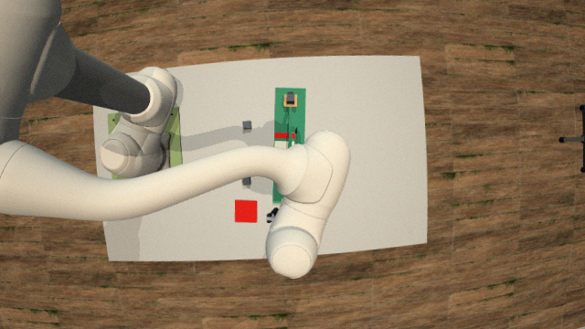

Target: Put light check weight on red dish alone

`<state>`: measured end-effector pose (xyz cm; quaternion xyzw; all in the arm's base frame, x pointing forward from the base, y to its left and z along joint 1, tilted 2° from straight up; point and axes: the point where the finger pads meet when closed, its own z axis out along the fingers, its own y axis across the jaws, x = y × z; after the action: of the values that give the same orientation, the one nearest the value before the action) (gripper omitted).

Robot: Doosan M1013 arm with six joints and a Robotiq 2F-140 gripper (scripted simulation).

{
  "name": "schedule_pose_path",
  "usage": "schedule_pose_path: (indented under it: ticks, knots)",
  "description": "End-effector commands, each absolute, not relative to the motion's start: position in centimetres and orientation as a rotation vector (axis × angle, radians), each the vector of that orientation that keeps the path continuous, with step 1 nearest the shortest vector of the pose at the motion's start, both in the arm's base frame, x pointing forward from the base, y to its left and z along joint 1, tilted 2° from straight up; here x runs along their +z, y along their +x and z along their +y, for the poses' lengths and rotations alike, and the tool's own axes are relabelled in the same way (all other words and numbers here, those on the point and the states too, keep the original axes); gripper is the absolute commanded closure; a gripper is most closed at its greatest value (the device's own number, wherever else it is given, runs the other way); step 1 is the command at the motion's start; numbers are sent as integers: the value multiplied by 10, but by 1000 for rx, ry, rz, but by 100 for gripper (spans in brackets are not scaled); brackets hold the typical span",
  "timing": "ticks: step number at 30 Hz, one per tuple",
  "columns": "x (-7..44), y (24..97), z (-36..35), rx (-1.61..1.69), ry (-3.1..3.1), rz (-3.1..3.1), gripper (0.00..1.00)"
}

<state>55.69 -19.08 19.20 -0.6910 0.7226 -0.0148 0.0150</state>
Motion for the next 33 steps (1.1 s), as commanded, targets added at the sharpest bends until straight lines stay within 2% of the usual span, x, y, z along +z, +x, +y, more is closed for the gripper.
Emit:
schedule_pose_path:
  ticks: [1, 33]
  knots:
    - [192, 557, -191, -46, -2150, 2249, 76]
    - [189, 557, -191, -46, -2150, 2249, 76]
